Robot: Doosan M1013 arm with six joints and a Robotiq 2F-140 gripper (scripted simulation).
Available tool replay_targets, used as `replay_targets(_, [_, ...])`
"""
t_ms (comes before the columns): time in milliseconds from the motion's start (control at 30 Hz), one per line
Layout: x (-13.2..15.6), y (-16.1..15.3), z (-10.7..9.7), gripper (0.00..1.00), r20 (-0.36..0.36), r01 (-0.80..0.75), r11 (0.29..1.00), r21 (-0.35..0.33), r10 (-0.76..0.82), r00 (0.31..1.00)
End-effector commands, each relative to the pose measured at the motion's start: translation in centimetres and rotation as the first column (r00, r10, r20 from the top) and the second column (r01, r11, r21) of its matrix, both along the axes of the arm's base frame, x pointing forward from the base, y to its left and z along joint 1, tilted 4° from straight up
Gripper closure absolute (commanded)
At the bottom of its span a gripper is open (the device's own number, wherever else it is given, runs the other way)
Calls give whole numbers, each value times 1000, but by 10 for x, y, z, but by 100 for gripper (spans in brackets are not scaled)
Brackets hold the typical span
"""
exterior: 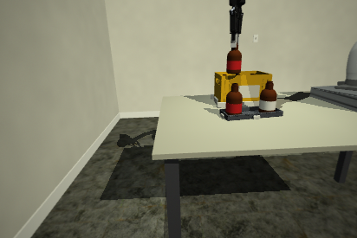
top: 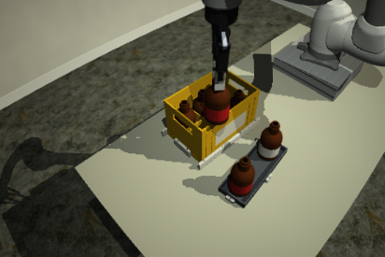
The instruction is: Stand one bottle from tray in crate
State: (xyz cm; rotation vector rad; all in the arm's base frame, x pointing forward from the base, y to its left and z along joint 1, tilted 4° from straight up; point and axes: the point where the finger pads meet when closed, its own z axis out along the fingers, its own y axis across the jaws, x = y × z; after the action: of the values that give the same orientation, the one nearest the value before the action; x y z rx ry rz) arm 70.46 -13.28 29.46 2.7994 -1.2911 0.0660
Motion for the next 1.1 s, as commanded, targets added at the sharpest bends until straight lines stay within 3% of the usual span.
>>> replay_targets(0, [1,-9,1,100,0,0,1000,0,0,1000])
replay_targets(1067, [5,-43,3,100,0,0,1000,0,0,1000])
